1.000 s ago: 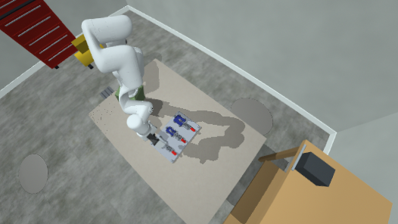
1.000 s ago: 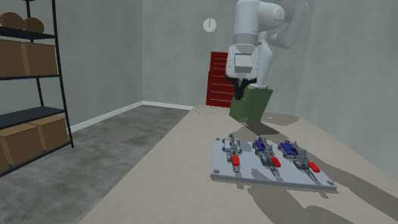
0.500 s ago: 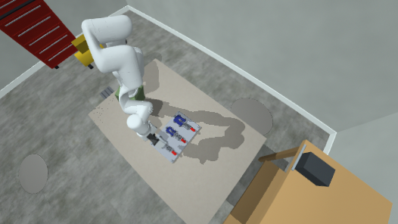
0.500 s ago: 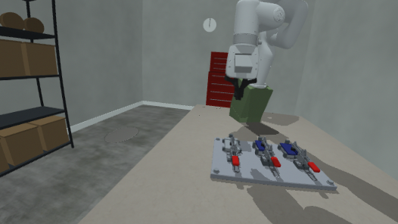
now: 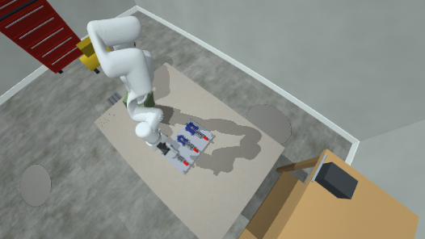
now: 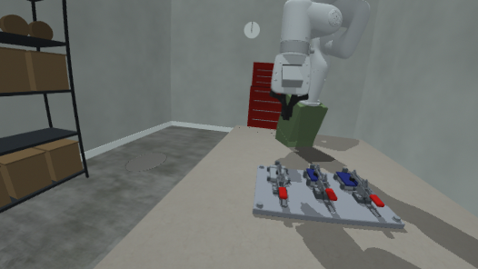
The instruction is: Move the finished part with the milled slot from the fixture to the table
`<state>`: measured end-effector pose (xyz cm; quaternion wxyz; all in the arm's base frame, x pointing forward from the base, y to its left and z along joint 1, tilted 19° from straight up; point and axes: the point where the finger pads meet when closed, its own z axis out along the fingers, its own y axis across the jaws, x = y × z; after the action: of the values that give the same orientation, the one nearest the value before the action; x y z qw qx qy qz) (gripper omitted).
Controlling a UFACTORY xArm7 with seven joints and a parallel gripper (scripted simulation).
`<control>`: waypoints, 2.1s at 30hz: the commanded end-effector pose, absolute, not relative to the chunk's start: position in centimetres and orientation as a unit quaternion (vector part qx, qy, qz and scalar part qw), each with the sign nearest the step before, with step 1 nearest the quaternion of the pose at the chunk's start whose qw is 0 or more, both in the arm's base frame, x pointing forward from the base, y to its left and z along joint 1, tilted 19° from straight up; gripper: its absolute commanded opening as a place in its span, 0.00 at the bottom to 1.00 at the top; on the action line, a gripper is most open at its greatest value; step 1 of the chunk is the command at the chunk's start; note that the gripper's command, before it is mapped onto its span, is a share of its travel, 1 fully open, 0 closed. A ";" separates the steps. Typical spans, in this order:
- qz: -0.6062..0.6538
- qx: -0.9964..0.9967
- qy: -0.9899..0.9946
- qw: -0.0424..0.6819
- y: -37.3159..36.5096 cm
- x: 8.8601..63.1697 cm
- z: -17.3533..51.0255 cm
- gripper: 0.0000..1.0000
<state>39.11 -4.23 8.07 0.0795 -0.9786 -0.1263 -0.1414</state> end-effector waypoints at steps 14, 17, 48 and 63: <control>-0.143 -0.979 -0.126 0.079 -4.3 39.2 8.2 1.00; -0.143 -0.979 -0.126 0.079 -4.3 39.2 8.2 1.00; -0.143 -0.979 -0.126 0.079 -4.3 39.2 8.2 0.47; -0.143 -0.979 -0.126 0.079 -4.3 39.2 8.2 0.47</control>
<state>39.11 -4.23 8.07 0.0795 -0.9786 -0.1263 -0.1414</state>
